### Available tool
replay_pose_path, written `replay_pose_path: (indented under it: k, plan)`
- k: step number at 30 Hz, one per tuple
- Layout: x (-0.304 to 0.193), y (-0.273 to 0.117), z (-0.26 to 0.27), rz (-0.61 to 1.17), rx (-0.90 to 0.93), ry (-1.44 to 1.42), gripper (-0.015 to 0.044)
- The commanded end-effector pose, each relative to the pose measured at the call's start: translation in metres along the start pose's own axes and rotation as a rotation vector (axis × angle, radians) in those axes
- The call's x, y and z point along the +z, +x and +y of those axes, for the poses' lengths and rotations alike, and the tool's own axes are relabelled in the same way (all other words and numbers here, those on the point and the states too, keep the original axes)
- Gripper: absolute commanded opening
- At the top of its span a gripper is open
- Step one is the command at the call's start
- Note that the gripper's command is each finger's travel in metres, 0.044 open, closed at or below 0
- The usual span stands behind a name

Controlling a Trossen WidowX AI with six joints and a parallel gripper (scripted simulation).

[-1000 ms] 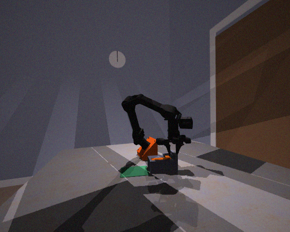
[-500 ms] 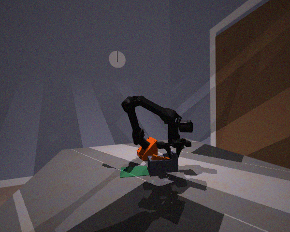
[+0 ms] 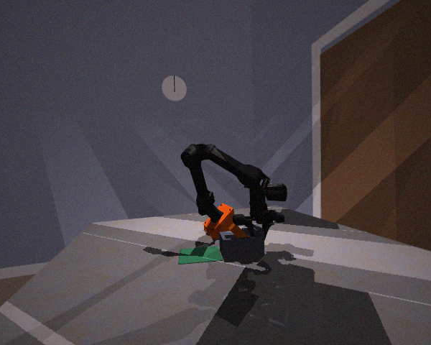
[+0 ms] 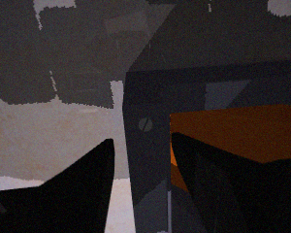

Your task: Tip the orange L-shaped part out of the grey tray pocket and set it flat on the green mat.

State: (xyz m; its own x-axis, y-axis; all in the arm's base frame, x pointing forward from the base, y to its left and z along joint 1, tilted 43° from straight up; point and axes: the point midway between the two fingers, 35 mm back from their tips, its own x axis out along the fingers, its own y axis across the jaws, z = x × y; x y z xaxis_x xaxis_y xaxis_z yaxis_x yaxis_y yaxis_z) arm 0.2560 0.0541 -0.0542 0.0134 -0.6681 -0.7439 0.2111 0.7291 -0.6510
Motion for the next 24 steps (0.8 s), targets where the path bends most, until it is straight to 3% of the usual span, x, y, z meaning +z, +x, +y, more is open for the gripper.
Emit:
replay_pose_path:
  k: [1, 24]
  plan:
    - [-0.001, 0.002, -0.002, -0.001, -0.010, -0.006, 0.0180]
    - [-0.001, -0.012, 0.010, -0.001, -0.009, -0.006, 0.0180]
